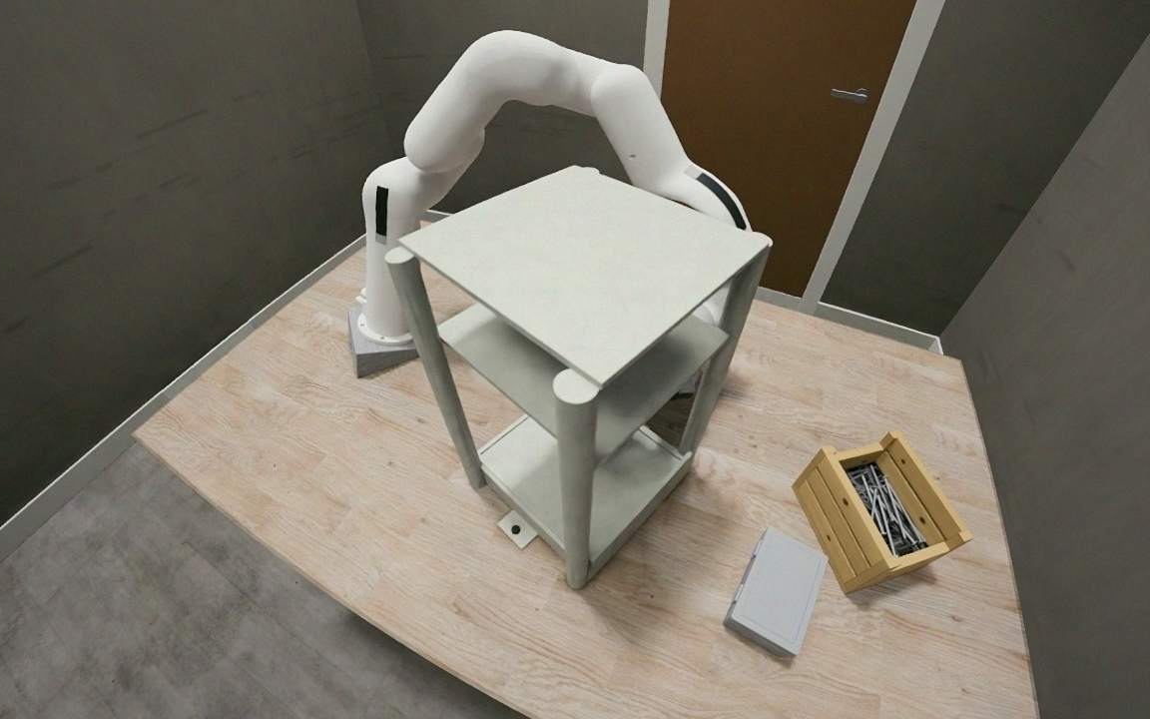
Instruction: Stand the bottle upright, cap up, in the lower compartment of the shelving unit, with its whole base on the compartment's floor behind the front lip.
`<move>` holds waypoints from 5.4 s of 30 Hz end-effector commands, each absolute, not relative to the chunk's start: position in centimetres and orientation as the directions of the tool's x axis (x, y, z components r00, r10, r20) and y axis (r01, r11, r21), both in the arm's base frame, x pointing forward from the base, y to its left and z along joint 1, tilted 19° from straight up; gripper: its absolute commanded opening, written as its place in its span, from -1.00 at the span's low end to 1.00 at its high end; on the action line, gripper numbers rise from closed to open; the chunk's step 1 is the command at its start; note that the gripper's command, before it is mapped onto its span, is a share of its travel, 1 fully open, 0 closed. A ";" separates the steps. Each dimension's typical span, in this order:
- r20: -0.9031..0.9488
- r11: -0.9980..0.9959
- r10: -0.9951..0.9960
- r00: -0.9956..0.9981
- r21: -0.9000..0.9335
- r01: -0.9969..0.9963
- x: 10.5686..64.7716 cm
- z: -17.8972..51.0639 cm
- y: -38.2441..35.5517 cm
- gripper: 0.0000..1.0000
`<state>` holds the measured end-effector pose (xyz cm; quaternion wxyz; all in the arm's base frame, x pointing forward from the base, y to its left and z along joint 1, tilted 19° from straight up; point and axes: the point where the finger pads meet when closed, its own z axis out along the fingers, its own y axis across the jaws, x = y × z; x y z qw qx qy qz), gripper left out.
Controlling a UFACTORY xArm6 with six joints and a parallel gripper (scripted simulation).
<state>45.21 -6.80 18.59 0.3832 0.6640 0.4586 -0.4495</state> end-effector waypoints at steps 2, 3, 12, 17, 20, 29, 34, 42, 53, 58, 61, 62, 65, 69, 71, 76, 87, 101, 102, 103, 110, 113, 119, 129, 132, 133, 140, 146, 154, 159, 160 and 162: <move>-0.947 -0.286 0.265 0.179 0.100 0.953 45.5 19.0 -5.8 0.54; -0.947 -0.286 0.265 0.179 0.100 0.953 45.6 19.1 -5.6 0.54; -0.947 -0.286 0.265 0.179 0.100 0.953 46.0 19.7 -4.0 0.54; -0.947 -0.286 0.265 0.179 0.100 0.953 46.4 20.1 -2.6 0.54; -0.947 -0.286 0.265 0.179 0.100 0.953 46.6 20.4 -1.8 0.54; -0.947 -0.286 0.265 0.179 0.100 0.953 47.2 21.1 0.3 0.54; -0.947 -0.286 0.265 0.179 0.100 0.953 47.5 21.5 1.6 0.54; -0.947 -0.286 0.265 0.179 0.100 0.953 48.0 22.1 3.5 0.54; -0.947 -0.286 0.265 0.179 0.100 0.953 48.4 22.6 5.1 0.54; -0.947 -0.286 0.265 0.179 0.100 0.953 48.6 22.8 5.7 0.54; -0.947 -0.286 0.265 0.179 0.100 0.953 48.6 22.9 5.8 0.54; -0.947 -0.286 0.265 0.179 0.100 0.953 48.6 22.9 5.8 0.54; -0.947 -0.286 0.265 0.179 0.100 0.953 48.7 23.0 6.0 0.54; -0.947 -0.286 0.265 0.179 0.100 0.953 48.7 23.0 6.2 0.54; -0.947 -0.286 0.265 0.179 0.100 0.953 48.8 23.0 6.3 0.54; -0.947 -0.286 0.265 0.179 0.100 0.953 48.8 23.1 6.3 0.54; -0.947 -0.286 0.265 0.179 0.100 0.953 48.8 23.1 6.3 0.54; -0.947 -0.286 0.265 0.179 0.100 0.953 48.5 24.4 5.9 0.54; -0.947 -0.286 0.265 0.179 0.100 0.953 48.5 24.6 5.9 0.54; -0.947 -0.286 0.265 0.179 0.100 0.953 48.4 24.8 5.8 0.54; -0.947 -0.286 0.265 0.179 0.100 0.953 48.1 26.6 5.3 0.54; -0.947 -0.286 0.265 0.179 0.100 0.953 48.0 26.9 5.3 0.54; -0.947 -0.286 0.265 0.179 0.100 0.953 47.7 28.6 4.8 0.54; -0.947 -0.286 0.265 0.179 0.100 0.953 47.3 31.0 4.1 0.54; -0.947 -0.286 0.265 0.179 0.100 0.953 47.2 31.4 4.0 0.54; -0.947 -0.286 0.265 0.179 0.100 0.953 47.2 31.6 3.9 0.54; -0.947 -0.286 0.265 0.179 0.100 0.953 47.0 32.4 3.7 0.54; -0.947 -0.286 0.265 0.179 0.100 0.953 47.0 32.5 3.7 0.54; -0.947 -0.286 0.265 0.179 0.100 0.953 47.0 32.5 3.7 1.00; -0.947 -0.286 0.265 0.179 0.100 0.953 47.0 32.5 3.7 1.00; -0.947 -0.286 0.265 0.179 0.100 0.953 47.0 32.5 3.7 1.00; -0.947 -0.286 0.265 0.179 0.100 0.953 47.0 32.5 3.7 1.00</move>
